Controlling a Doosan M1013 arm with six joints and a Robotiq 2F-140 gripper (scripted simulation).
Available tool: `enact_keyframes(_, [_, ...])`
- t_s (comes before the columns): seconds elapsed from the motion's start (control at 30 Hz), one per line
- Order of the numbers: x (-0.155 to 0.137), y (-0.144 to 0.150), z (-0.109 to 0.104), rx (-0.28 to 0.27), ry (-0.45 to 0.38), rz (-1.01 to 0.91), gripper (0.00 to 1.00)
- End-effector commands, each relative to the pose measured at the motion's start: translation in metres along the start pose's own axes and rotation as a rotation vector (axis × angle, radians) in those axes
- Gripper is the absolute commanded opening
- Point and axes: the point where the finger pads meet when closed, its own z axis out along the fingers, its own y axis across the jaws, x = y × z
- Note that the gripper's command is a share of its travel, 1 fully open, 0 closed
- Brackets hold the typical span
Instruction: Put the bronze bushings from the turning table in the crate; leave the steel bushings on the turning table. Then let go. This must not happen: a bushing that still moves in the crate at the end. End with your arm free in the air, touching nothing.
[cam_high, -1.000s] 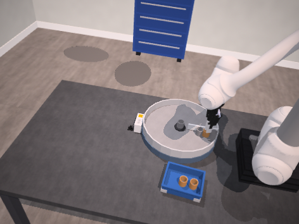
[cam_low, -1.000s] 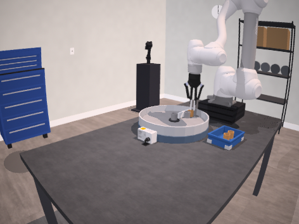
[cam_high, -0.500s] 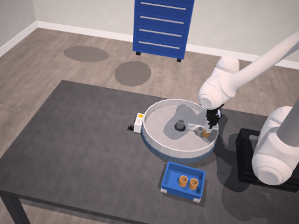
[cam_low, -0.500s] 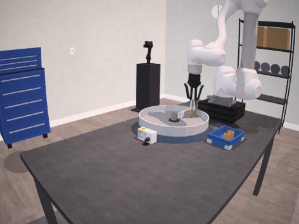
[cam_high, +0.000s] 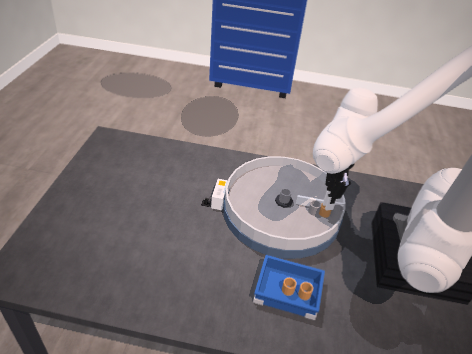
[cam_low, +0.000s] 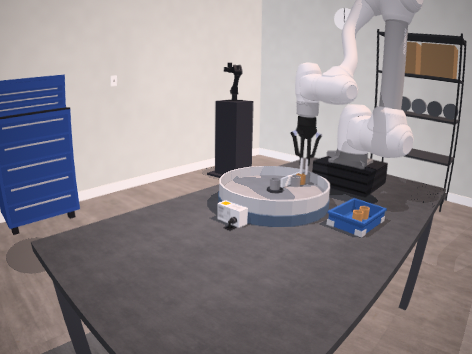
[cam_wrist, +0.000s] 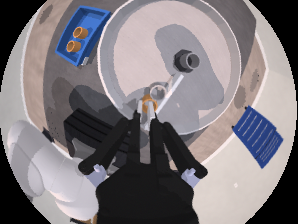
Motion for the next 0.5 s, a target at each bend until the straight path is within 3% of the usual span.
enact_keyframes(0.0, [-0.0004,-0.0008,0.0026,0.003,0.001,0.002,0.10])
enact_keyframes(0.47, [-0.0028,-0.0030,0.0051,0.003,0.001,0.002,0.10])
